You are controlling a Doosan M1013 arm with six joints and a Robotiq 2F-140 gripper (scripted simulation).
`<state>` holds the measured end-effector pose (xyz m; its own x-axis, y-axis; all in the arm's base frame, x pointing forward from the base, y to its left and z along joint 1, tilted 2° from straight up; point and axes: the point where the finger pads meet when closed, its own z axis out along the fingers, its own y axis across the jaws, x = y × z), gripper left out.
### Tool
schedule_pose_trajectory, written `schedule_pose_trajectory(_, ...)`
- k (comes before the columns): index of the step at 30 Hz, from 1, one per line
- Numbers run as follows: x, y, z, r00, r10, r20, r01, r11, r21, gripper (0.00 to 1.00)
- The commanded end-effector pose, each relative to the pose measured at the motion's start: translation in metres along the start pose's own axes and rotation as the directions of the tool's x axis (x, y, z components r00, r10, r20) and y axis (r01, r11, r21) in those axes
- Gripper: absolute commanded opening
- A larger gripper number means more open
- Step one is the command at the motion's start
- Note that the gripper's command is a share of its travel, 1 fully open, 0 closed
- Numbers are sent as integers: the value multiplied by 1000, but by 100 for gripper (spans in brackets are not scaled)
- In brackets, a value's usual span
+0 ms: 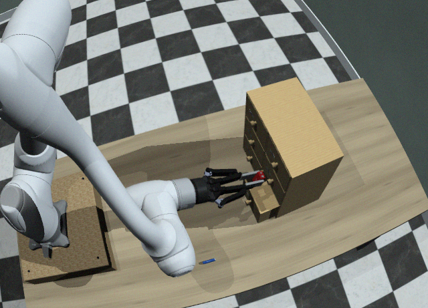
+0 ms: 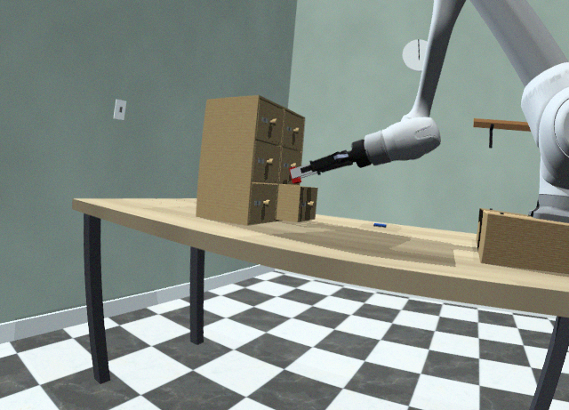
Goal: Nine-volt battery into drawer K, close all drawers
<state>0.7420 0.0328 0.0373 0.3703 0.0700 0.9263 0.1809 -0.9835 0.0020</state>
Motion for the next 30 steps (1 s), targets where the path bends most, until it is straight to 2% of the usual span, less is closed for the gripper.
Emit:
schedule_pose_trajectory(1, 4, 0, 3, 1000, -1, -2, 1, 1000, 1, 14)
schedule_pose_trajectory(30, 9, 2, 1, 1000, -1, -2, 1, 1000, 1, 14)
